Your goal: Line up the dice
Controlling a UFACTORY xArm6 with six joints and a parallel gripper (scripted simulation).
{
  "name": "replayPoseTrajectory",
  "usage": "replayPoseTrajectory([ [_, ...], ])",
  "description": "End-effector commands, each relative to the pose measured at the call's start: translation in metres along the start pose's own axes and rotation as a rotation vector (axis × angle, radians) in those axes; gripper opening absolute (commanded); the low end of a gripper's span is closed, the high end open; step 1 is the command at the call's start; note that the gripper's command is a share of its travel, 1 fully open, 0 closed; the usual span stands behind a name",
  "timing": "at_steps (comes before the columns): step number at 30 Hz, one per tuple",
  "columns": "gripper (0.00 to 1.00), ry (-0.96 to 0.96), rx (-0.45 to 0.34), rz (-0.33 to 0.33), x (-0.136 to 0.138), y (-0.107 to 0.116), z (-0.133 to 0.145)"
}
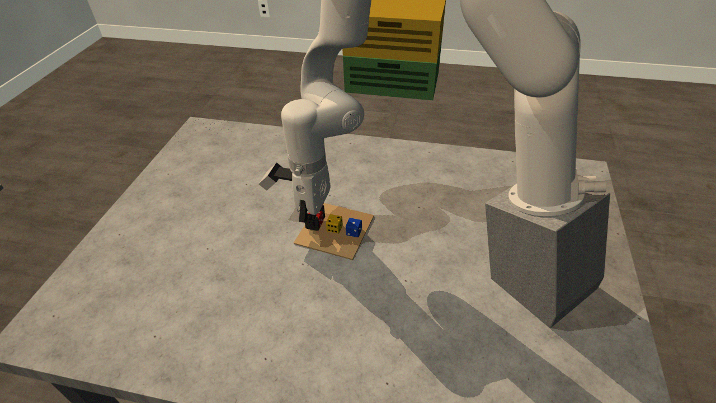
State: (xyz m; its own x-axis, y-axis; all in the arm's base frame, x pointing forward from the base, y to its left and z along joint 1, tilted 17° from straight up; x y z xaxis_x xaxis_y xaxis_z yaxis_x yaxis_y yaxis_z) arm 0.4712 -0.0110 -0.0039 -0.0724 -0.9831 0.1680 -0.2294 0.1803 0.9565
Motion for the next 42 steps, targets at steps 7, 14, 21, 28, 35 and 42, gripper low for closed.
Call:
replayPoseTrajectory([
  [7, 0.27, 0.0, 0.003, 0.0, -0.0001, 0.0004, -0.0013],
  [14, 0.27, 0.0, 0.003, 0.0, -0.0001, -0.0015, -0.0013],
  [21, 0.27, 0.0, 0.003, 0.0, -0.0001, -0.0027, -0.0013],
  [28, 0.27, 0.0, 0.003, 0.0, -0.0001, -0.0028, -0.0013],
  [35, 0.27, 0.0, 0.003, 0.0, -0.0001, -0.0028, -0.0013],
  [42, 0.27, 0.0, 0.003, 0.0, -0.0001, -0.0028, -0.0013],
])
Point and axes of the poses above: the point where the finger pads meet when closed, its own y axis back along the fingers, its own x axis across the jaws, z = x × y, the point moved 5 cm from there along y, back along the fingers, and after that the axes turned 3 degrees about -y, right-handed, at the moved point
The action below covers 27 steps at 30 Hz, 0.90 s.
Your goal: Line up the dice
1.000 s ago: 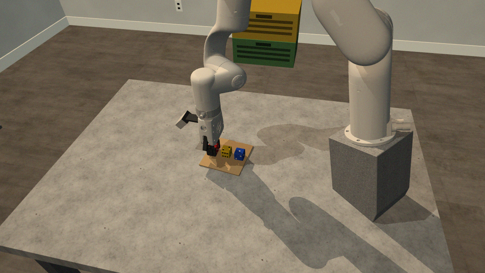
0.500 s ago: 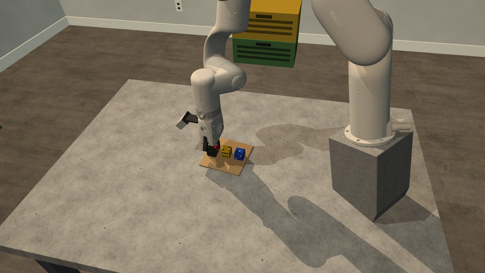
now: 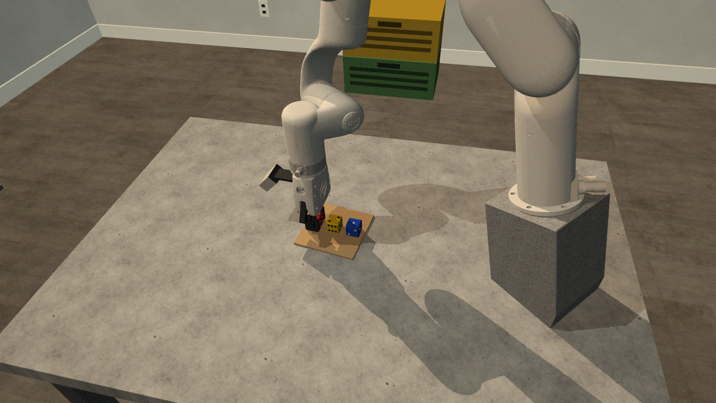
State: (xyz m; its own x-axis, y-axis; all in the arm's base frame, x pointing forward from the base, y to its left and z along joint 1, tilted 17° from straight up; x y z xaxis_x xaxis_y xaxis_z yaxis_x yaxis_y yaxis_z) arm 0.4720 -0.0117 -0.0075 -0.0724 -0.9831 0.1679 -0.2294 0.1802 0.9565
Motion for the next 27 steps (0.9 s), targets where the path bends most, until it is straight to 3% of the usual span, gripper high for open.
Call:
replayPoseTrajectory([
  [1, 0.27, 0.0, 0.003, 0.0, -0.0001, 0.0009, -0.0013],
  [18, 0.27, 0.0, 0.003, 0.0, -0.0001, 0.0009, -0.0013],
  [27, 0.39, 0.0, 0.003, 0.0, -0.0001, 0.0009, -0.0013],
])
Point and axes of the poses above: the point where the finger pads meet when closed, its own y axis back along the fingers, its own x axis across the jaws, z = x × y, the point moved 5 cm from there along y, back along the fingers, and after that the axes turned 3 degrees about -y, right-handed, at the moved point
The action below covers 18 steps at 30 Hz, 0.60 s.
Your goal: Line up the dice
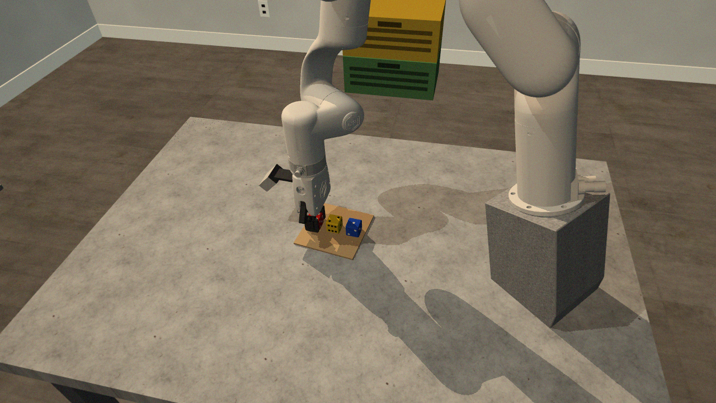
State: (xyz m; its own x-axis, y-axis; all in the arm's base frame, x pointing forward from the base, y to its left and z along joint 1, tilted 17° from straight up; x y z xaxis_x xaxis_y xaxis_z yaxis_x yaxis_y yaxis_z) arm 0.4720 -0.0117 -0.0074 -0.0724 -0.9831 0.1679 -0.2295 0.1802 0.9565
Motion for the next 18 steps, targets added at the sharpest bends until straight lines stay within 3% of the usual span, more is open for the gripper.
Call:
replayPoseTrajectory([
  [1, 0.43, 0.0, 0.003, 0.0, -0.0001, 0.0009, -0.0013],
  [18, 0.47, 0.0, 0.003, 0.0, -0.0001, 0.0026, -0.0013],
])
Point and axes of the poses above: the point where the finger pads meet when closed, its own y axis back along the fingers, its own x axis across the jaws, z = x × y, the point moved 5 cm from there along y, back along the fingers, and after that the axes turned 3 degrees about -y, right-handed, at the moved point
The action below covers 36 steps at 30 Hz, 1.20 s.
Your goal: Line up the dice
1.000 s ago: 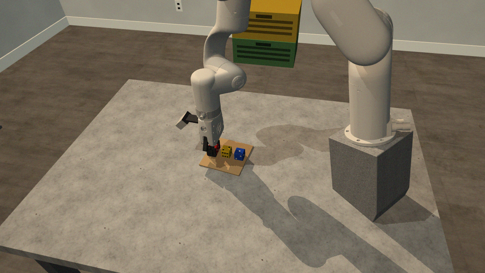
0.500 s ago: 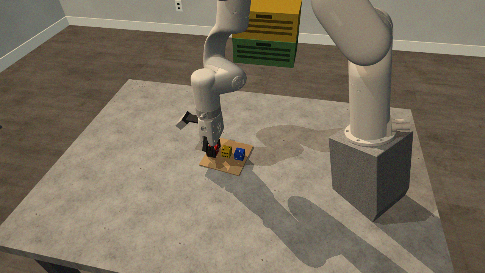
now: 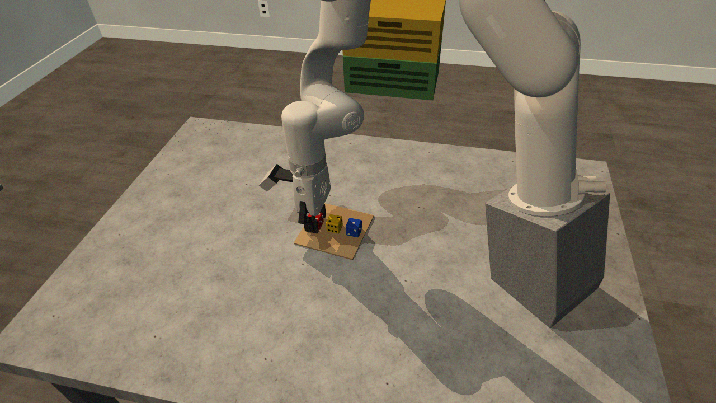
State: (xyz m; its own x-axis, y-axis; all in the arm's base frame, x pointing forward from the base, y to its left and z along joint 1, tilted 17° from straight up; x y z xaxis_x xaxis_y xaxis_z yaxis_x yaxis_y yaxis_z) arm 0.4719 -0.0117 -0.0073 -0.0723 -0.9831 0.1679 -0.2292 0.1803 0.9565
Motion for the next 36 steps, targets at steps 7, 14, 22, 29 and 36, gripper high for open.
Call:
replayPoseTrajectory([
  [7, 0.47, 0.0, 0.003, 0.0, 0.0, 0.015, -0.001],
  [14, 0.47, 0.0, 0.003, 0.0, 0.0, 0.049, -0.001],
  [22, 0.47, 0.0, 0.003, 0.0, 0.0, 0.078, -0.001],
  [29, 0.47, 0.0, 0.003, 0.0, 0.0, 0.091, -0.001],
  [36, 1.0, 0.0, 0.003, 0.0, 0.0, 0.091, -0.001],
])
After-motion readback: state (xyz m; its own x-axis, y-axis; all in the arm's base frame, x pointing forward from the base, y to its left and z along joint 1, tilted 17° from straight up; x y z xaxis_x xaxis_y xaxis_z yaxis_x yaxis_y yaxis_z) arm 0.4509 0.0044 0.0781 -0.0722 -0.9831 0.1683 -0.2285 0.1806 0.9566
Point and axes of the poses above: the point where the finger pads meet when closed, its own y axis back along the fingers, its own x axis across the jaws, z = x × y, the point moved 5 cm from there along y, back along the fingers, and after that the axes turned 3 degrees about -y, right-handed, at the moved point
